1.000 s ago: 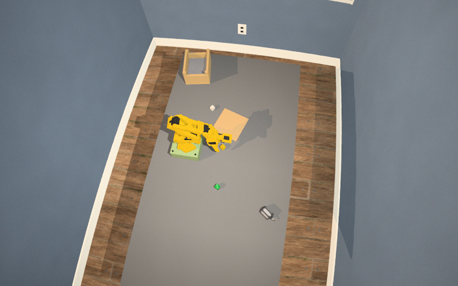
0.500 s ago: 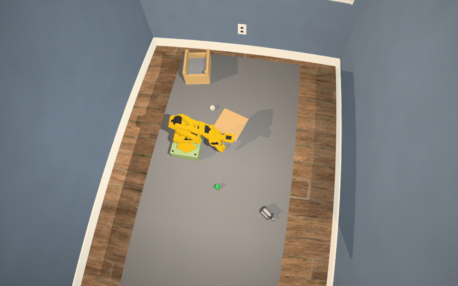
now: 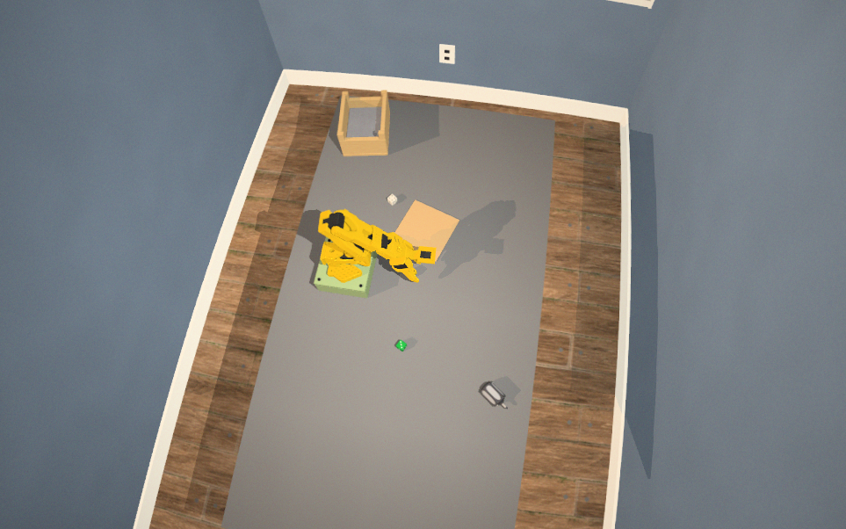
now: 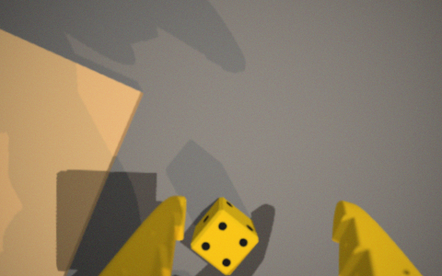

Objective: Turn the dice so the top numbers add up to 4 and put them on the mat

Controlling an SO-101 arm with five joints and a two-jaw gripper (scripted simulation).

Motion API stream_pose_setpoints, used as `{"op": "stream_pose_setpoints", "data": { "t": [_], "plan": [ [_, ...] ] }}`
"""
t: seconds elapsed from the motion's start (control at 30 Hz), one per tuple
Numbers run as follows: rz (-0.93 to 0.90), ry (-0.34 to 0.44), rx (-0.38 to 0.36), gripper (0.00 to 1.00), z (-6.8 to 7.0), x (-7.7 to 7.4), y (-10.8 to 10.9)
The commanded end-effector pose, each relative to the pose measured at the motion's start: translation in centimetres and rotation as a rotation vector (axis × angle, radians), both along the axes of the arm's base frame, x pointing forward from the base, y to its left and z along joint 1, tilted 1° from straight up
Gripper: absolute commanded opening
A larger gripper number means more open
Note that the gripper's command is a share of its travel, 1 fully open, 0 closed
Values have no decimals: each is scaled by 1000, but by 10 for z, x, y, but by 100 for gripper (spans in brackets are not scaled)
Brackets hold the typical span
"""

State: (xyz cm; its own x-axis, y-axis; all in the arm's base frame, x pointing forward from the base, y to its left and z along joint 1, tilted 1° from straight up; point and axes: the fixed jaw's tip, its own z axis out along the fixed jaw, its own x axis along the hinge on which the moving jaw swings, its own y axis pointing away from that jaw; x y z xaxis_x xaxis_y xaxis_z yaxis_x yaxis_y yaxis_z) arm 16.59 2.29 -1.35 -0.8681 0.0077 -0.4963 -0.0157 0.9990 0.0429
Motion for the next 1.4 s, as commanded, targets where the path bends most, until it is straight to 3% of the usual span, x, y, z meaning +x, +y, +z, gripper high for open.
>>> {"op": "stream_pose_setpoints", "data": {
  "t": [0.0, 0.5, 0.7, 1.0, 1.07, 1.37],
  "plan": [
    [4, 9, 1, 28, -3, -2, 1],
    [128, 8, 2, 28, -3, -6, 21],
    [288, 8, 3, 28, -3, -16, 47],
    [608, 9, 5, 28, -2, -46, 91],
    [608, 9, 5, 28, -2, -46, 91],
    [929, 10, 7, 28, -1, -88, 124]
  ]
}}
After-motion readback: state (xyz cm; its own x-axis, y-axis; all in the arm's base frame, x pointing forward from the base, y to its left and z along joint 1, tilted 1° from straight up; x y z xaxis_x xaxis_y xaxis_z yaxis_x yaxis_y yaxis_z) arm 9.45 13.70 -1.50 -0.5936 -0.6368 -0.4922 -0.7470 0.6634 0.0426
